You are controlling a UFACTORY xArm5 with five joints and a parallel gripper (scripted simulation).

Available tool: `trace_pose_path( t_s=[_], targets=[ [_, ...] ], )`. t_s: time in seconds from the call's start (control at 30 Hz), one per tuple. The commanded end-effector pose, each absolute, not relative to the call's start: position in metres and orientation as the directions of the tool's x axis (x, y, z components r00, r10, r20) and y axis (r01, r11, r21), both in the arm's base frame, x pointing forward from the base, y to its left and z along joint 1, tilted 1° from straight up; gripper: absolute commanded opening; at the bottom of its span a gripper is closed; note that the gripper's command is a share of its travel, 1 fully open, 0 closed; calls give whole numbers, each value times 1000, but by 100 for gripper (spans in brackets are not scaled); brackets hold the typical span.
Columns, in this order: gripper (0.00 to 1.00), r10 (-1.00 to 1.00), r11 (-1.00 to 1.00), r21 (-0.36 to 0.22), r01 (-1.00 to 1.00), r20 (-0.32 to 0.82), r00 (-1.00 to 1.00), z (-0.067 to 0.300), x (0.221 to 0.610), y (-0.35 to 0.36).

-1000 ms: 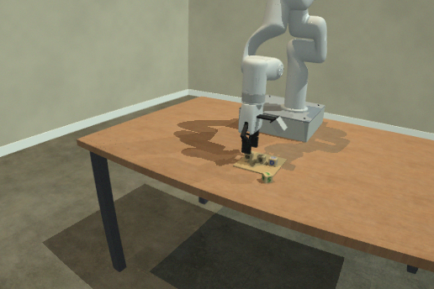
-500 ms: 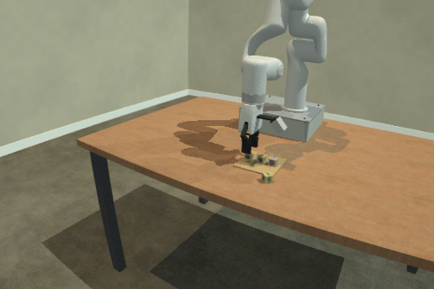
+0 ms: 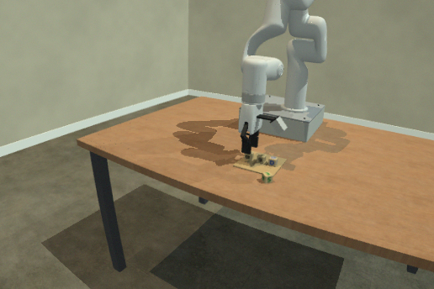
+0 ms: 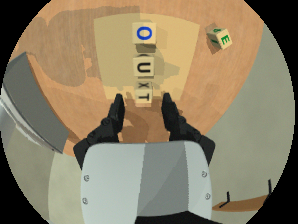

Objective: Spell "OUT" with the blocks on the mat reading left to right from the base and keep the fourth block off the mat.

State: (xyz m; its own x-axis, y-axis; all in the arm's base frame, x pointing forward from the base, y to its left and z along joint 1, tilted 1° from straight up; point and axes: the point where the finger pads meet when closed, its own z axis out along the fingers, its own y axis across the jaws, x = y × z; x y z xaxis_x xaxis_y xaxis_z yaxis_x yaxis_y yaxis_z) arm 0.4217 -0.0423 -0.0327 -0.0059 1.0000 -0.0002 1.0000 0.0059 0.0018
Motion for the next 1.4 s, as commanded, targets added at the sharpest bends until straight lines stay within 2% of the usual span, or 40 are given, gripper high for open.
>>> trace_pose_path(
  t_s=[0.0,0.9,1.37],
  targets=[
    [61,1000,6,5,1000,-1,-6,-32,423,-42],
    [61,1000,6,5,1000,-1,-6,-32,423,-42],
    [61,1000,6,5,1000,-1,-6,-48,423,-42]
  ],
)
